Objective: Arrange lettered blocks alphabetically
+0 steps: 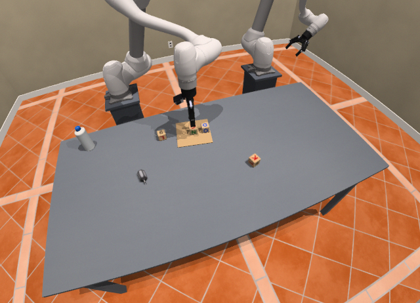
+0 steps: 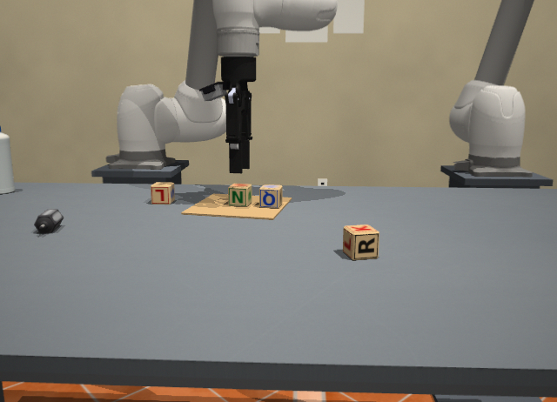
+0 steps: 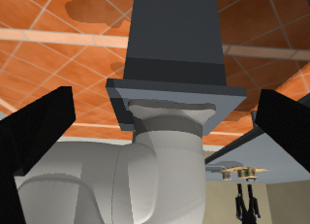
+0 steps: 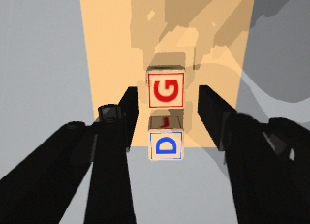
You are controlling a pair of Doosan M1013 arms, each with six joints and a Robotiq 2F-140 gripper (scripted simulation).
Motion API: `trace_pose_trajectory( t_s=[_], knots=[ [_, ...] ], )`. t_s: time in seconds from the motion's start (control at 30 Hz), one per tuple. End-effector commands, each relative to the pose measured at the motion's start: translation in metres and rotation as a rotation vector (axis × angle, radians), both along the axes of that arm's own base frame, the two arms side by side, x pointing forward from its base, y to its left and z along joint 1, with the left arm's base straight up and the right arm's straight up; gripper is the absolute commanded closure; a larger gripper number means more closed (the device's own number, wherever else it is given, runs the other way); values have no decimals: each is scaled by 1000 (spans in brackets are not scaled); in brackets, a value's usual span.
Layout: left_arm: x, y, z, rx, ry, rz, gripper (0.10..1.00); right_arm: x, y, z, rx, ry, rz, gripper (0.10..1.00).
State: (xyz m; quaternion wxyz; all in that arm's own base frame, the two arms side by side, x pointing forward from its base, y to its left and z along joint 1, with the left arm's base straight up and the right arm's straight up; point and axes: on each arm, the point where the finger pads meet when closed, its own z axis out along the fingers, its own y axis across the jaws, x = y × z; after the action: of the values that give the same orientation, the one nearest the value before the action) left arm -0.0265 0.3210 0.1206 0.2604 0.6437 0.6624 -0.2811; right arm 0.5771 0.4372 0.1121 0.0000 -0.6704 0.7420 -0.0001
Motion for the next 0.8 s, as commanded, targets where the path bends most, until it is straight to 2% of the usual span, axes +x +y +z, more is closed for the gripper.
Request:
trace_pose_trajectory(
  t_s=[0.0,0.17,0.2,0.77],
  knots=[
    [0,0,0,1,0,0,98,0,0,12,1,-1,0,659],
    [0,0,0,1,0,0,98,0,0,16,1,-1,0,659],
    [0,0,0,1,0,0,98,0,0,16,1,-1,0,98],
    [0,0,0,1,0,0,98,0,0,16,1,-1,0,98]
  ],
)
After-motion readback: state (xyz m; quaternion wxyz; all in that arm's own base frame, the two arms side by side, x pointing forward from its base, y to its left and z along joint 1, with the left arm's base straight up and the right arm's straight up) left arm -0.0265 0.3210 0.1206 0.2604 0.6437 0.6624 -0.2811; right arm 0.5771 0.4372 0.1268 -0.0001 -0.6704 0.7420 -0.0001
